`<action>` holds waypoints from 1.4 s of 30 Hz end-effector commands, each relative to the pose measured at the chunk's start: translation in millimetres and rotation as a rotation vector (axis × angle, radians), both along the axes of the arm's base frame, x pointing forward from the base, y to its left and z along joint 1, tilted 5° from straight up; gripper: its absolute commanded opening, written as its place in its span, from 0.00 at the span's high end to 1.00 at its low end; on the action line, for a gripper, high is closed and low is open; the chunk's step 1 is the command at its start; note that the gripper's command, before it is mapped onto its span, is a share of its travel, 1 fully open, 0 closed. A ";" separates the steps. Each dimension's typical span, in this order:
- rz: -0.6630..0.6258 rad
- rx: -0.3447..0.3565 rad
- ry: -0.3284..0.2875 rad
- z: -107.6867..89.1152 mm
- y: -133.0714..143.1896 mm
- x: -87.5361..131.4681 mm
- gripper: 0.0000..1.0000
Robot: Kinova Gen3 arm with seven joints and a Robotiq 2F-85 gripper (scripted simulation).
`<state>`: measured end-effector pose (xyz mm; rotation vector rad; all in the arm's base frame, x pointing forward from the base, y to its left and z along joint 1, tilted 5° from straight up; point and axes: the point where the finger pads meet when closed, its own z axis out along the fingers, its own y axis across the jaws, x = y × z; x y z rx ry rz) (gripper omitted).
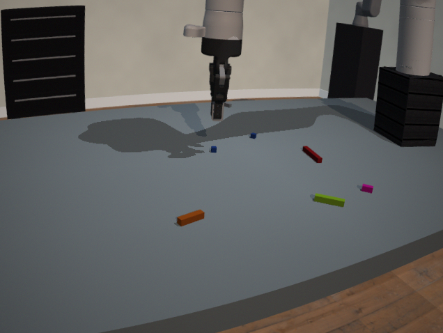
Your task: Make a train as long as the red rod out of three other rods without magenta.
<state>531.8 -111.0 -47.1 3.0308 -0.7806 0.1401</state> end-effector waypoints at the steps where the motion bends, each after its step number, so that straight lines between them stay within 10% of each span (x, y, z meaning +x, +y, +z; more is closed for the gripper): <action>1: 0.000 0.000 -0.002 1.0 -0.1 0.7 0.76; 42: 0.001 0.002 0.000 -39.3 -2.0 4.3 0.76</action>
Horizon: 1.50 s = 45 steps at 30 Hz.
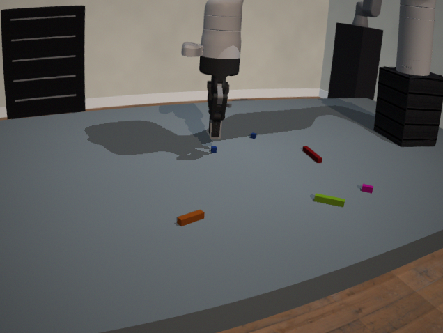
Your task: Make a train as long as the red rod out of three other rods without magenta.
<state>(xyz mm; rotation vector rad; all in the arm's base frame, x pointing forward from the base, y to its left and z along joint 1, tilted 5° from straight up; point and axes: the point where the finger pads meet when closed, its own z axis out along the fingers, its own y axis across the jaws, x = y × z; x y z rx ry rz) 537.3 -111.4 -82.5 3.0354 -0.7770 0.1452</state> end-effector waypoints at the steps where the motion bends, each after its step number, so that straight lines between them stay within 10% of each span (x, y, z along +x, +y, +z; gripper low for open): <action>1: -0.002 -0.001 0.004 -3.9 -1.7 -1.2 0.76; 45: -0.002 -0.001 0.004 -16.1 -2.3 -0.1 0.76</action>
